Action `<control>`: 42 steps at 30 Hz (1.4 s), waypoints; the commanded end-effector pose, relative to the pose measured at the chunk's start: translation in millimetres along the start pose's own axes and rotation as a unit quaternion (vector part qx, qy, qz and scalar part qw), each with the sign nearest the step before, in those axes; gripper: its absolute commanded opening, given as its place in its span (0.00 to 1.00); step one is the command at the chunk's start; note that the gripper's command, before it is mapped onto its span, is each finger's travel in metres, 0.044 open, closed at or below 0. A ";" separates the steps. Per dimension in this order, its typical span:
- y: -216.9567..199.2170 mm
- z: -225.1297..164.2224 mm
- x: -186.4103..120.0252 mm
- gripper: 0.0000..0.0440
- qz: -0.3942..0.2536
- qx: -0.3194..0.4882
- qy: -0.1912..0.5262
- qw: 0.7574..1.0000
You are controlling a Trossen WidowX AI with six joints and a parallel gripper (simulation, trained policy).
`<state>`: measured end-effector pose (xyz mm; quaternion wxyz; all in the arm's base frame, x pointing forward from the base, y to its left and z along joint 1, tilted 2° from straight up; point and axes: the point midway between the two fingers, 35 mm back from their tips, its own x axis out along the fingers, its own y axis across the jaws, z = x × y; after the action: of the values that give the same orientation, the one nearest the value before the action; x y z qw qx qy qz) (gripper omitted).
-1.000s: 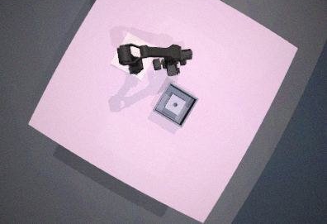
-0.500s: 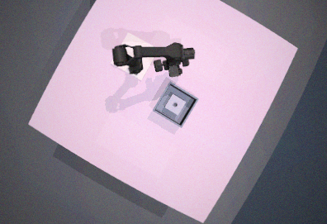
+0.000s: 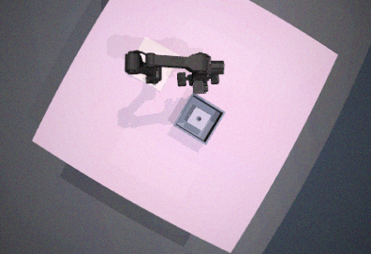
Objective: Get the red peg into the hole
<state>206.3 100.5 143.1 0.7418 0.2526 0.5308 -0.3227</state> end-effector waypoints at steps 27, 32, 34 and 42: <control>5.1 129.6 40.0 0.00 -0.010 0.088 -0.052 0.995; 2.4 142.4 55.1 0.01 -0.012 0.073 -0.042 0.996; 1.3 146.2 60.8 0.01 -0.012 0.065 -0.037 0.997; -1.4 154.4 82.9 0.00 -0.009 0.028 -0.014 0.999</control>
<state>320.1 -26.4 122.0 0.7422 0.2706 0.4981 -0.3576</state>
